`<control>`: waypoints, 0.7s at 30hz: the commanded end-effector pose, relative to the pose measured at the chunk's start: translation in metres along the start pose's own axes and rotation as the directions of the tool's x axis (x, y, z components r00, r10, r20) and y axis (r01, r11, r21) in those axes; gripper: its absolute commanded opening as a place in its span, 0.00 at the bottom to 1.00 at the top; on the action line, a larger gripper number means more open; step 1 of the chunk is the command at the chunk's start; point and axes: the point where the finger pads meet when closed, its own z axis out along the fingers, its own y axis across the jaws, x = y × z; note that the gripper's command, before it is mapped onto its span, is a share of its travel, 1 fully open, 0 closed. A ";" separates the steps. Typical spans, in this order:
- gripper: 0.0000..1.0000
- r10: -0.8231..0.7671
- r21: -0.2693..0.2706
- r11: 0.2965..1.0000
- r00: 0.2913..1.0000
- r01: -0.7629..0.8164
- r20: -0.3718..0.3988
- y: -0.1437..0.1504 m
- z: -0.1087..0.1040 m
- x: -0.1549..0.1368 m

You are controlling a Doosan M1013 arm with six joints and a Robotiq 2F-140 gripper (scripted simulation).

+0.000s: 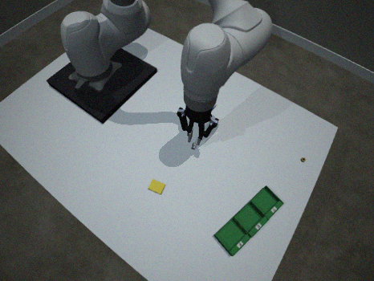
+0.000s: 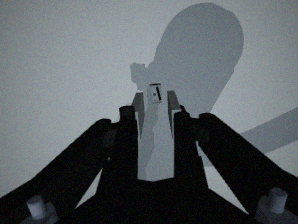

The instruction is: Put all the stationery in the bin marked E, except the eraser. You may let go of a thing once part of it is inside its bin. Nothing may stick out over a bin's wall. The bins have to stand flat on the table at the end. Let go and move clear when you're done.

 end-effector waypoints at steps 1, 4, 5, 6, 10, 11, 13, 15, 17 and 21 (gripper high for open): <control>0.26 0.000 0.000 1.000 1.000 0.000 0.000 0.000 0.008 0.000; 0.26 0.000 0.000 1.000 1.000 0.000 0.000 0.000 0.020 0.000; 0.26 0.000 0.000 1.000 1.000 0.000 0.000 0.000 0.024 0.000; 0.26 0.000 0.000 1.000 1.000 0.000 0.000 0.000 0.028 0.000; 0.26 0.000 0.000 1.000 1.000 0.000 0.000 0.000 0.035 0.000; 0.26 0.000 0.000 1.000 1.000 0.000 0.000 0.000 0.037 0.000; 0.26 0.000 0.000 1.000 1.000 0.000 0.000 0.000 0.039 0.000; 0.26 0.000 0.000 1.000 1.000 0.000 0.000 0.000 0.041 0.000; 0.26 0.000 0.000 1.000 1.000 0.000 0.000 0.000 0.042 0.000; 0.26 0.000 0.000 1.000 1.000 0.000 0.000 0.000 0.047 0.000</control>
